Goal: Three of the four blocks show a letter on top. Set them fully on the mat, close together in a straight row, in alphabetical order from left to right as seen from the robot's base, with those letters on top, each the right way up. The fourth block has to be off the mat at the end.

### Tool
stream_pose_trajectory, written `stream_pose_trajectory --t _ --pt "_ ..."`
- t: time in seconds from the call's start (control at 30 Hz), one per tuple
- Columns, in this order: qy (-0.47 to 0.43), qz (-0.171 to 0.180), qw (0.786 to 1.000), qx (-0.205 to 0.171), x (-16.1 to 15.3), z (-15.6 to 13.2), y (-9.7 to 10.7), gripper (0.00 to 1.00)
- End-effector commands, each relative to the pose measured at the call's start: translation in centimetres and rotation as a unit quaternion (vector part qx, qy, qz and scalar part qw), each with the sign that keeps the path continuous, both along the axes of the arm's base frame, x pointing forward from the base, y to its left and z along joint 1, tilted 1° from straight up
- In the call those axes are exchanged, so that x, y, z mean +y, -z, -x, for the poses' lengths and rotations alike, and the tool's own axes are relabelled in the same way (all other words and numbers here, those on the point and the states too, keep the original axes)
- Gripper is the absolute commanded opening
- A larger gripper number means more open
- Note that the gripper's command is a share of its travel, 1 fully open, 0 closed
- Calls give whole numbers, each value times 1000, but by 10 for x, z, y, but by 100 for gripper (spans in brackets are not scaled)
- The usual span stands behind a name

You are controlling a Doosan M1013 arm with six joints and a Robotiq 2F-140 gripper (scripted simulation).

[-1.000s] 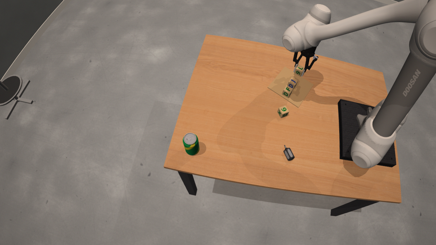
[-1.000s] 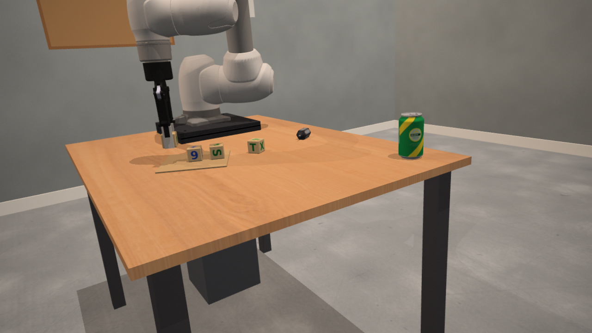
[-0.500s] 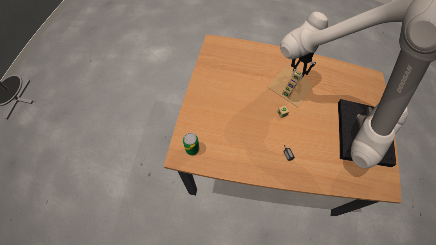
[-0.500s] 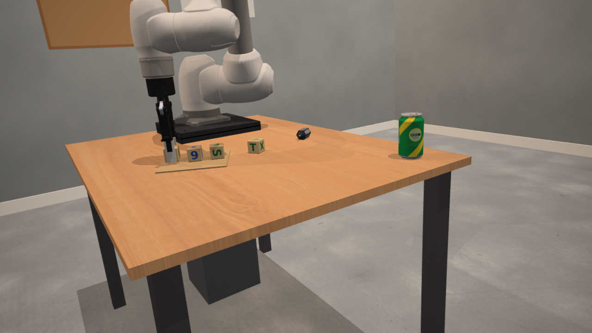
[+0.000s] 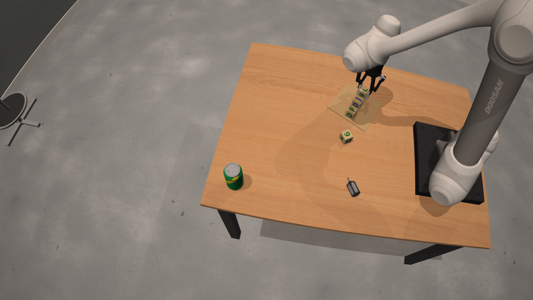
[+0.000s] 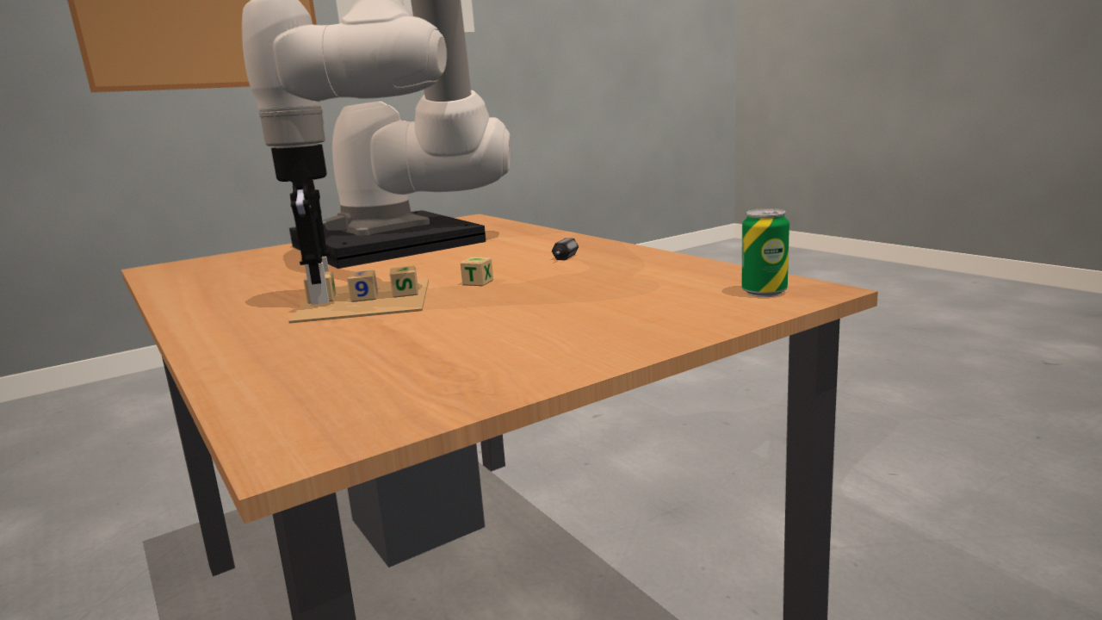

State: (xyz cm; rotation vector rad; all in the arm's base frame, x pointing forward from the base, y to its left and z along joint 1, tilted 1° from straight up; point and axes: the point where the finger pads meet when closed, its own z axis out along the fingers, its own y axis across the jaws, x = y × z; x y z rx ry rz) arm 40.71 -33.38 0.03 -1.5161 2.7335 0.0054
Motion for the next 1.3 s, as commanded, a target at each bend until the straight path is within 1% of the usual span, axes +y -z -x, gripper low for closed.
stream_pose_trajectory --t 0.0,0.93,1.27 --pt "0 0 1000 -1 0 0 -1 31" --pt "0 0 1000 -1 0 -1 0 31" --pt "0 0 1000 -1 0 -1 3 31"
